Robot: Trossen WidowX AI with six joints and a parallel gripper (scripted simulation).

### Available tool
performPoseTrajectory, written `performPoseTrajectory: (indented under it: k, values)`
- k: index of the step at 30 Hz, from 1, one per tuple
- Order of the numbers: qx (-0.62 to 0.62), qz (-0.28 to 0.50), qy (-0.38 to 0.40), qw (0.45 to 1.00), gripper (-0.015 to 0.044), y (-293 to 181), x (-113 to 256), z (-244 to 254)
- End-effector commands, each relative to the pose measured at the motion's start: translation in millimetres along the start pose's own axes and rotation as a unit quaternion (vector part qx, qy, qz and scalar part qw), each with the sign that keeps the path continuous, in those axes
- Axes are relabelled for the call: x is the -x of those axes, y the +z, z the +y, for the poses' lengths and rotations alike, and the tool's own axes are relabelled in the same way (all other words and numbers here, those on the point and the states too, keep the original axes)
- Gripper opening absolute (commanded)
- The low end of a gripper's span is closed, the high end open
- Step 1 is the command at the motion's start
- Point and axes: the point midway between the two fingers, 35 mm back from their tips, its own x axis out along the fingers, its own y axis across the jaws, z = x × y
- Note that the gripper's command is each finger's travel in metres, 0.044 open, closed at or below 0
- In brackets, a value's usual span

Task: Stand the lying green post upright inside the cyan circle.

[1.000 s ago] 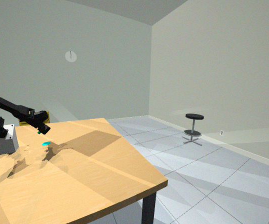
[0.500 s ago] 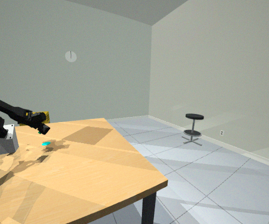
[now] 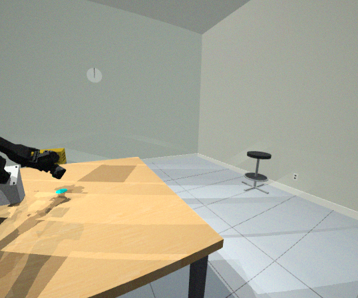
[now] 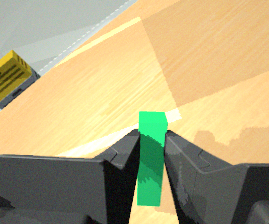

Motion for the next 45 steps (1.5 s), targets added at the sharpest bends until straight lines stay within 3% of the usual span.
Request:
performPoseTrajectory:
  k: [1,45]
  values:
    - [0.008,-0.018,-0.003,1.0,0.0023,1,2,0]
    - [0.088,-0.151,-0.058,0.983,0.0023,5,19,-2]
